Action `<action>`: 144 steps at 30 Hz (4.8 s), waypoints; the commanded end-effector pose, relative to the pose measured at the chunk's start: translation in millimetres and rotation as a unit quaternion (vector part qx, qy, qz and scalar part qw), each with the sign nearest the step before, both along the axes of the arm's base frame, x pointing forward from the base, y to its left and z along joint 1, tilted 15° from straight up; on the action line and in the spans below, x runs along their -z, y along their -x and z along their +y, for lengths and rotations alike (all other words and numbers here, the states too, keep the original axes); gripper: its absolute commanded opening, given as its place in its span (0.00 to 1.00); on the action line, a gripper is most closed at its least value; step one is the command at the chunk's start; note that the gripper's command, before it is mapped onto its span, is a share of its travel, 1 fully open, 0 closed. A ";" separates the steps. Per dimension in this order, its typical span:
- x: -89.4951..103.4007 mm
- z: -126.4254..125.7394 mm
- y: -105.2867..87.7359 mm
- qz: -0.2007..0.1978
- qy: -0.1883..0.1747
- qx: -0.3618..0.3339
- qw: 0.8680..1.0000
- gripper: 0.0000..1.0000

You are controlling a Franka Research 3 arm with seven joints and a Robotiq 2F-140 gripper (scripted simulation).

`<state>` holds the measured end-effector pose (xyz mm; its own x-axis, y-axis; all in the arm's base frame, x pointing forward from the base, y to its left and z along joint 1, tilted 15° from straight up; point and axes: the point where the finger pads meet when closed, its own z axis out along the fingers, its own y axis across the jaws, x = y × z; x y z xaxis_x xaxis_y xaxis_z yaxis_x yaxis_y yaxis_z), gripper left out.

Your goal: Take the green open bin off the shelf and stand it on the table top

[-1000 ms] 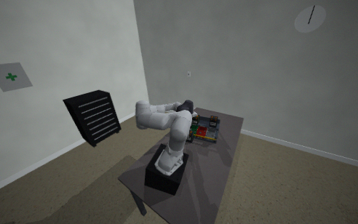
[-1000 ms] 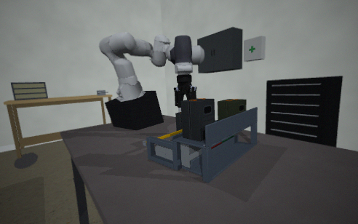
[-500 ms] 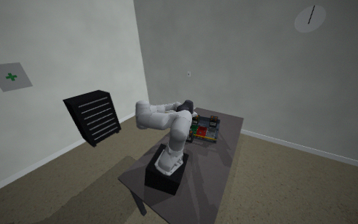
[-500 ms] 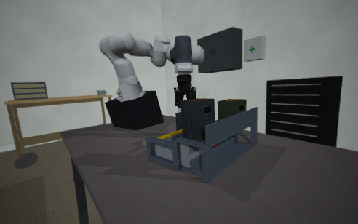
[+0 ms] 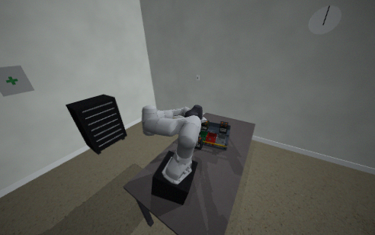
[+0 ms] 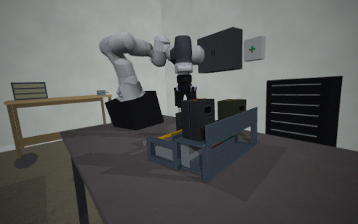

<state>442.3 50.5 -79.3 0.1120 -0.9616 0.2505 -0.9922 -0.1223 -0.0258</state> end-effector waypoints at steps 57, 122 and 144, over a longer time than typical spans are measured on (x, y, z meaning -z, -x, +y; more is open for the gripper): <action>-29.0 7.6 0.3 0.001 0.001 -0.003 1.000 0.00; -30.1 -33.6 2.5 0.001 0.001 -0.003 1.000 0.00; -35.9 -83.5 10.6 0.003 0.001 0.010 1.000 0.00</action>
<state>431.2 -25.9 -46.0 0.0872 -0.9640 0.2512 -0.9953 -0.0948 -0.0182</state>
